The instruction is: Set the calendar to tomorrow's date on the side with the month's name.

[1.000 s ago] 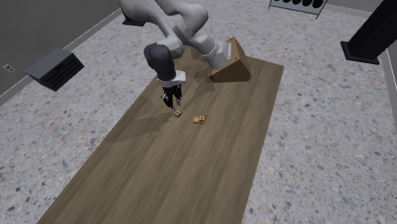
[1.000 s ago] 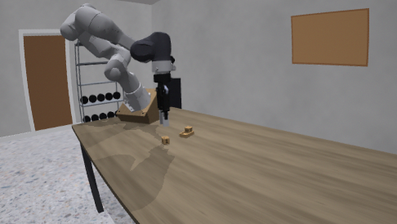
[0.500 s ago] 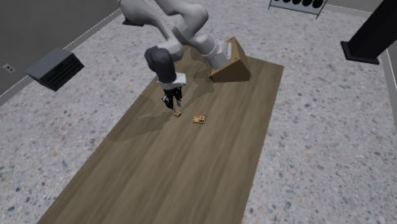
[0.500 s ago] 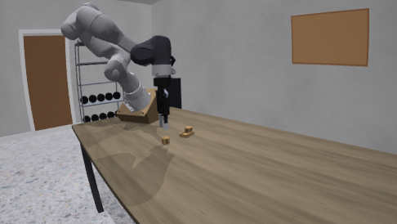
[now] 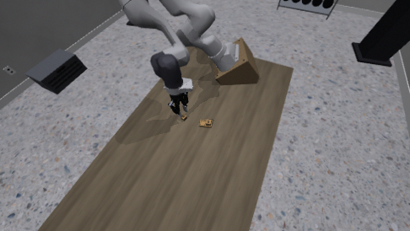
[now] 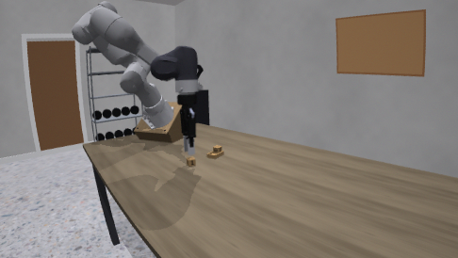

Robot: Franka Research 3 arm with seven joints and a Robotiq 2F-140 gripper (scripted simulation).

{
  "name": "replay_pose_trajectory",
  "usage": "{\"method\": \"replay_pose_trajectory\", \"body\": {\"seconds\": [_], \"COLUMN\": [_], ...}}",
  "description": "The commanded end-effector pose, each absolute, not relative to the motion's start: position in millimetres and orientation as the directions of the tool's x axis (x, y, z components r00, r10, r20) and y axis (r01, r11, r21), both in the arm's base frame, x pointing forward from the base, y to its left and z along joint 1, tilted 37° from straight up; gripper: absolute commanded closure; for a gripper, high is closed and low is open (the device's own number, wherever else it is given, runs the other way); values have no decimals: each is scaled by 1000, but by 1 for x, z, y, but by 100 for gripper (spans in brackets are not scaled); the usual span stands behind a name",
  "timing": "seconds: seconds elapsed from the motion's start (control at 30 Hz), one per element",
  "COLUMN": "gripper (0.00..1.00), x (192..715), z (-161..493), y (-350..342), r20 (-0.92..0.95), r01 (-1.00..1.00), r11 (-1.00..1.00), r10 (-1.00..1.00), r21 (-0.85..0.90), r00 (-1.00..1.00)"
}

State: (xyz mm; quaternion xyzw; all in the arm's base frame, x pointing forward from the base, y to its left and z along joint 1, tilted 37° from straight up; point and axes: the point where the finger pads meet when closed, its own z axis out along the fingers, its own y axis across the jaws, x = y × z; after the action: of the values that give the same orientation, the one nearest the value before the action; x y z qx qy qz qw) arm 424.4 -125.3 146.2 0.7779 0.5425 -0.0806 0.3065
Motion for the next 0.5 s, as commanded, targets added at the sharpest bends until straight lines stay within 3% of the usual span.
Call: {"method": "replay_pose_trajectory", "body": {"seconds": [0.0, 0.47], "gripper": [72, 72], "x": [429, 431], "z": [143, 137], "y": [-127, -131], "r20": [-446, -446], "r01": [886, 886], "r11": [-229, -229], "r10": [797, 797], "r21": [402, 402], "r00": [408, 408]}}
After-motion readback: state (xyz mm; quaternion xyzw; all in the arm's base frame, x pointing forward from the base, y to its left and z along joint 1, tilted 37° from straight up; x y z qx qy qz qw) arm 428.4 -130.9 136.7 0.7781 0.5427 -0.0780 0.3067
